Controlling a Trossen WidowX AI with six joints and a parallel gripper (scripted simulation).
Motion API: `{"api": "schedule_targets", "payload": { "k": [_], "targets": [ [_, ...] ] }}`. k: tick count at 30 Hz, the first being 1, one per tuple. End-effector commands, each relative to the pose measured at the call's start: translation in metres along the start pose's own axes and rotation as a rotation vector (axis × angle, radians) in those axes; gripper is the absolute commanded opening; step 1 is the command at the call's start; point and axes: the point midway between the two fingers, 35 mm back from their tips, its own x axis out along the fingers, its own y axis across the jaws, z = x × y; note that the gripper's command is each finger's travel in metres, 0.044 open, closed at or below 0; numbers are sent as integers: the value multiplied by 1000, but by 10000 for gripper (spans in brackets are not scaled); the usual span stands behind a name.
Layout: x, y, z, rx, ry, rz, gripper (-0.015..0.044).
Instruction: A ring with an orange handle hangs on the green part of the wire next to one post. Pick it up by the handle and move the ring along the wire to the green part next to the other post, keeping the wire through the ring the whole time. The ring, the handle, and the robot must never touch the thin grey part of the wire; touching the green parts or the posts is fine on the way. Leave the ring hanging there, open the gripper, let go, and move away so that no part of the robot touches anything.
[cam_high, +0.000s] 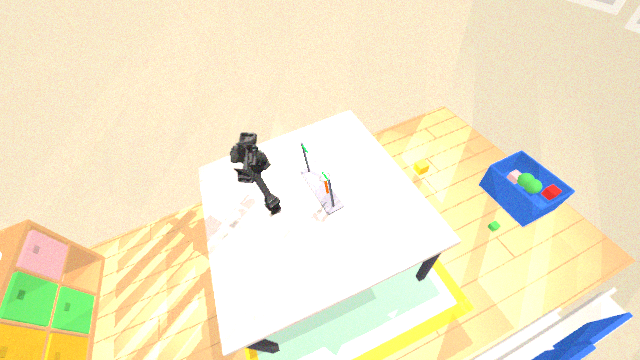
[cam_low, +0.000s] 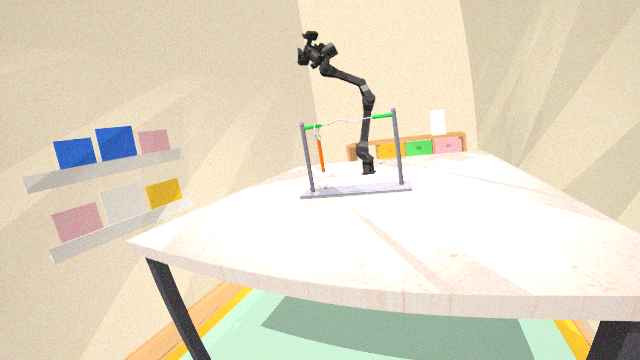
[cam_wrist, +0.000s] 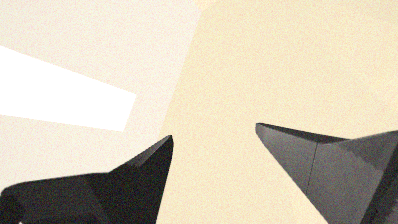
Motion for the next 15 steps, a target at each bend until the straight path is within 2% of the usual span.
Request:
{"api": "schedule_targets", "payload": {
  "k": [1, 9, 15],
  "targets": [
    [0, -1, -2, -5, 6, 1, 374],
    [-30, -50, -81, -226, 283, 52, 164],
    [-71, -92, -137, -375, 512, 118, 160]
  ]
}}
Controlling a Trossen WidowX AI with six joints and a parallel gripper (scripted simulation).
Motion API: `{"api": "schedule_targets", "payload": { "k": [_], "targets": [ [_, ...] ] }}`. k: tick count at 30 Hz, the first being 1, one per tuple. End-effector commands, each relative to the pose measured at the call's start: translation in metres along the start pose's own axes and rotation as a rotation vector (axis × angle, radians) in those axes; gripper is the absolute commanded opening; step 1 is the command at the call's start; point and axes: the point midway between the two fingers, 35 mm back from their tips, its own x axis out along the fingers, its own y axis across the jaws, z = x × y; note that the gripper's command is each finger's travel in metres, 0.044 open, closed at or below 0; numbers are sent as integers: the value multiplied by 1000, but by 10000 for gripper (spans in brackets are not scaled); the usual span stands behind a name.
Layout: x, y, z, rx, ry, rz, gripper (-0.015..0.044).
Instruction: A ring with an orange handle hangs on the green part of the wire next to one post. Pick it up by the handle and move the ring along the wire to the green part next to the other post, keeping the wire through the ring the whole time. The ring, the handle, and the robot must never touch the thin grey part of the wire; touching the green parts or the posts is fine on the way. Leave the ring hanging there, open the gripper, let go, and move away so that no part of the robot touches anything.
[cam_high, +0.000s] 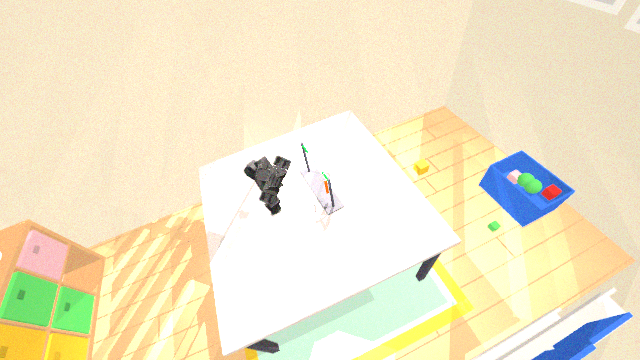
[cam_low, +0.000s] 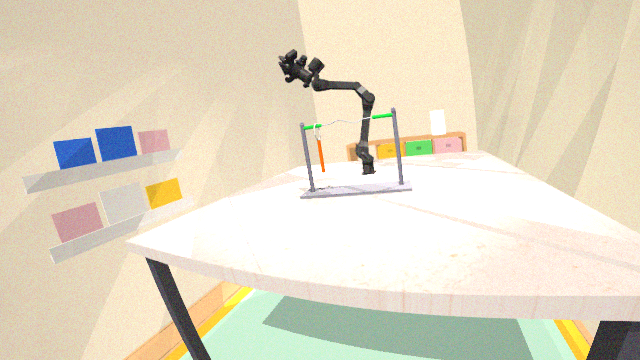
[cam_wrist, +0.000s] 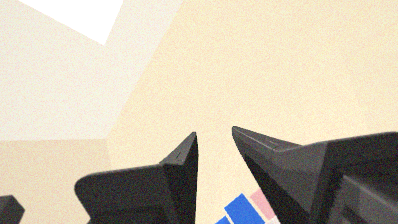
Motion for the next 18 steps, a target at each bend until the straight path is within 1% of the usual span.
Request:
{"api": "schedule_targets", "payload": {
  "k": [1, 5, 9, 13, 18],
  "targets": [
    [-13, -10, -46, -85, 133, 52, 160],
    [-35, -22, -96, -169, 279, 116, 160],
    [-65, -34, -142, -240, 421, 191, 160],
    [-101, -45, -185, -293, 559, 276, 160],
    [-154, -57, -229, -339, 720, 396, 160]
  ]
}}
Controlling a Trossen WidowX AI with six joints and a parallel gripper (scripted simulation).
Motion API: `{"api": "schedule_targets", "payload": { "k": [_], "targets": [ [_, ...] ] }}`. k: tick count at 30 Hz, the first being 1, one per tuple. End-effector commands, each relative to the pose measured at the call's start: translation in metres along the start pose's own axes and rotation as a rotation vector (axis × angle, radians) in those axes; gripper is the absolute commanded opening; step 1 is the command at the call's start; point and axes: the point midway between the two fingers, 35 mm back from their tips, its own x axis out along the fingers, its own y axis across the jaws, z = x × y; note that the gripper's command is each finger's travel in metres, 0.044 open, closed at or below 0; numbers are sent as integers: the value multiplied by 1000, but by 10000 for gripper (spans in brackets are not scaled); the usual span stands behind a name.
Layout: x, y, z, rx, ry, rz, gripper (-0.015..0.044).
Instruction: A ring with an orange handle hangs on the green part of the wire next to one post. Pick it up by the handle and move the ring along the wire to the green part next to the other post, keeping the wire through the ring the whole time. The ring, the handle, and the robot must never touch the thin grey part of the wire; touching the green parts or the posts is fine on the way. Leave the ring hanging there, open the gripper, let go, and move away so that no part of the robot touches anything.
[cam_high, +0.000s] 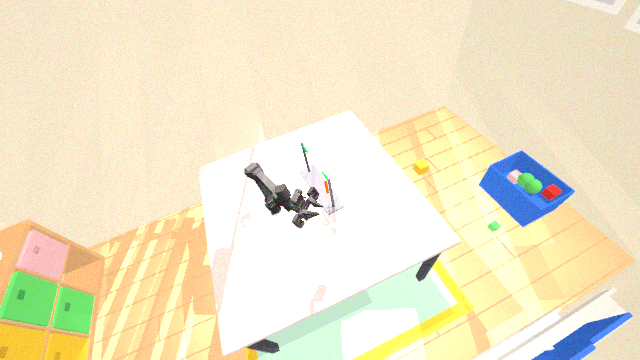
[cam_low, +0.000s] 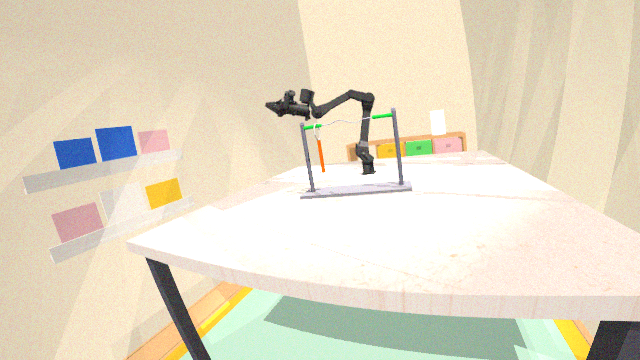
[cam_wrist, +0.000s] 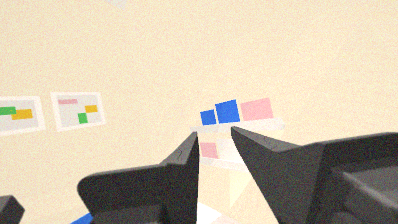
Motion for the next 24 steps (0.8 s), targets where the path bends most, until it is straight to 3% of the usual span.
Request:
{"api": "schedule_targets", "payload": {
  "k": [1, 13, 24],
  "targets": [
    [-14, 15, -48, -41, 104, 100, 160],
    [-100, 71, -179, -99, 367, 463, 160],
    [-207, 141, -251, -39, 479, 805, 160]
  ]
}}
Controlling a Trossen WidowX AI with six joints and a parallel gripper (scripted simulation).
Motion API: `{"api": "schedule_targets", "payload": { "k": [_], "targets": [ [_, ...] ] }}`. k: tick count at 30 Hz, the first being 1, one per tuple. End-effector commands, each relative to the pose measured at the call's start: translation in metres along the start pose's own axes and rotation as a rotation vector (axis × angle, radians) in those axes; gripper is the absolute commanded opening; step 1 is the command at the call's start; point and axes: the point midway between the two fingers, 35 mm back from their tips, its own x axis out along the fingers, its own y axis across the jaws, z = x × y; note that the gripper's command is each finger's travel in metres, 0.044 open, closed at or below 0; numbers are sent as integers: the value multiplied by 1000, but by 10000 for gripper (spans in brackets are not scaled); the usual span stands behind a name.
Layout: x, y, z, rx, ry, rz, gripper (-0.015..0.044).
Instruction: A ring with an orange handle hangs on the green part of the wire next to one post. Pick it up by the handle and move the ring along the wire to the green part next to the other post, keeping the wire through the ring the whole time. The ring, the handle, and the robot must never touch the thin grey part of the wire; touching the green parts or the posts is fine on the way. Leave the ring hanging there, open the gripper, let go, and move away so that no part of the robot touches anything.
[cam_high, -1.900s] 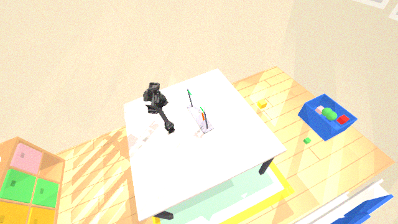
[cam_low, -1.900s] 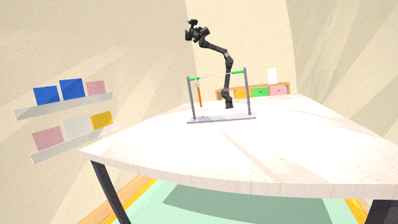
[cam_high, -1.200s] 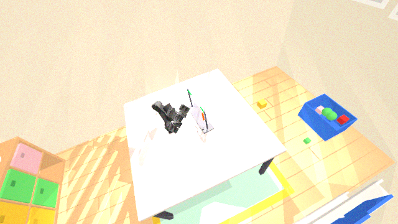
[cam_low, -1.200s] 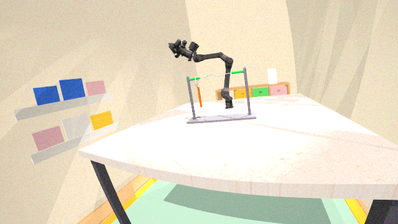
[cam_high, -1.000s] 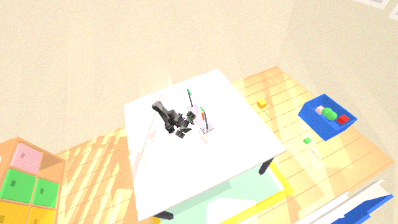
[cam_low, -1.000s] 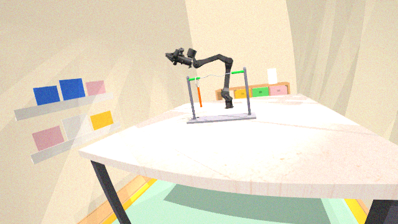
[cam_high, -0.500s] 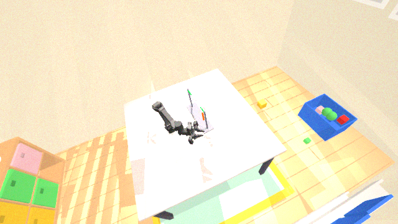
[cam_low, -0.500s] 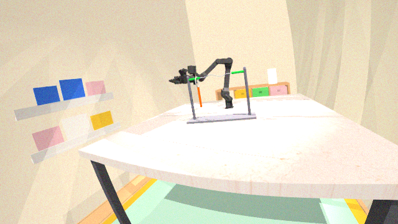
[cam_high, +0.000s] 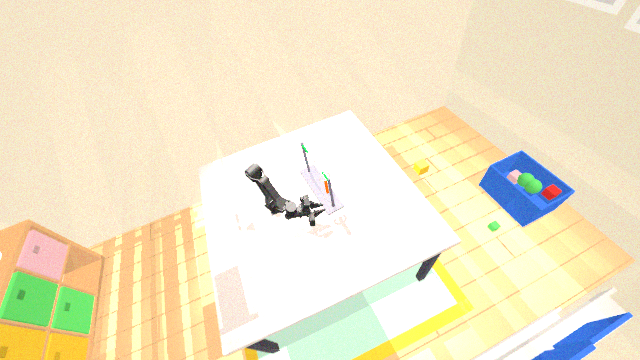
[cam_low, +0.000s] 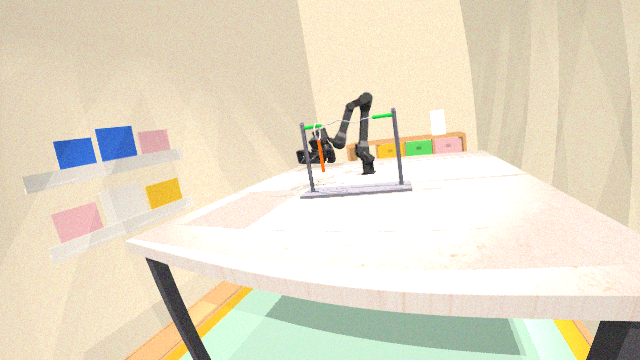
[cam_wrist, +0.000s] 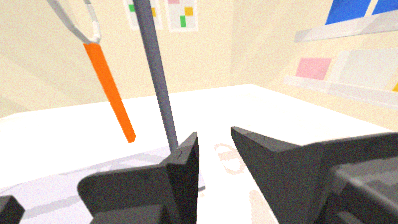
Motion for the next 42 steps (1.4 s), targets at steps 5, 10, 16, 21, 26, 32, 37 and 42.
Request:
{"api": "schedule_targets", "payload": {
  "k": [5, 10, 16, 21, 26, 32, 37, 42],
  "targets": [
    [-17, 73, -41, 13, 9, 209, 160],
    [-22, 85, -46, 16, 6, 243, 160],
    [-9, 86, -32, 11, 12, 244, 160],
    [9, 91, -9, 11, 8, 244, 160],
    [16, 95, 5, 16, 1, 242, 160],
    [21, 96, 6, 15, 2, 243, 160],
    [28, 96, 6, 15, 3, 243, 160],
    [35, 97, 7, 15, 3, 243, 160]
  ]
}}
